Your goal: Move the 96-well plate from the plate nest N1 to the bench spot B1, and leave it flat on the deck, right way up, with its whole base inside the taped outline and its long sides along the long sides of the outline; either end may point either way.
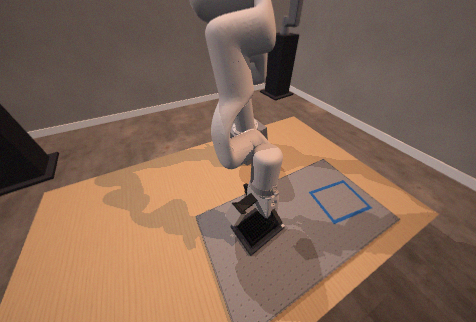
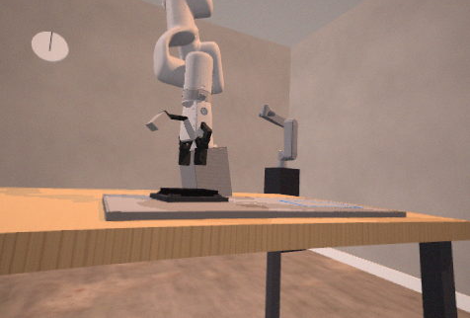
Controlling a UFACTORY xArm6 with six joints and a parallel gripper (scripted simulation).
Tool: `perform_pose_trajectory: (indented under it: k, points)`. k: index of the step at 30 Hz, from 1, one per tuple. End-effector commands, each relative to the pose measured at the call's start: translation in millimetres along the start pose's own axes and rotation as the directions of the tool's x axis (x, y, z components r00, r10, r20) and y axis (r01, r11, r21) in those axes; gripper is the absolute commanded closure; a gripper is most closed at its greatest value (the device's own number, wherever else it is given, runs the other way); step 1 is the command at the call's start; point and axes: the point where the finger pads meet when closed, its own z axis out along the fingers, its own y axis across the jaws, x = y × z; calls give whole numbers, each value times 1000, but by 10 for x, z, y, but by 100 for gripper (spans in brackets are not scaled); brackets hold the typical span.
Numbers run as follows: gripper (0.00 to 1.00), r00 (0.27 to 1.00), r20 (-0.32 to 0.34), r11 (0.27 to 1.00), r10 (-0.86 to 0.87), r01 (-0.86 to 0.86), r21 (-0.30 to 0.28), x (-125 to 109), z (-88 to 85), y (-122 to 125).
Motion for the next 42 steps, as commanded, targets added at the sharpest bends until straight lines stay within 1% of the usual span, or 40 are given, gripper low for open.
perform_pose_trajectory:
  k: [1,8,10,25,42]
  points:
    - [0,1000,-3,1000,0,0,3,8,79,-13]
    - [0,1000,-3,1000,0,0,3,9,196,-13]
    - [0,1000,-3,1000,0,0,3,9,196,-13]
    - [0,1000,-3,1000,0,0,3,9,447,-13]
    - [0,1000,-3,1000,0,0,3,9,471,-13]
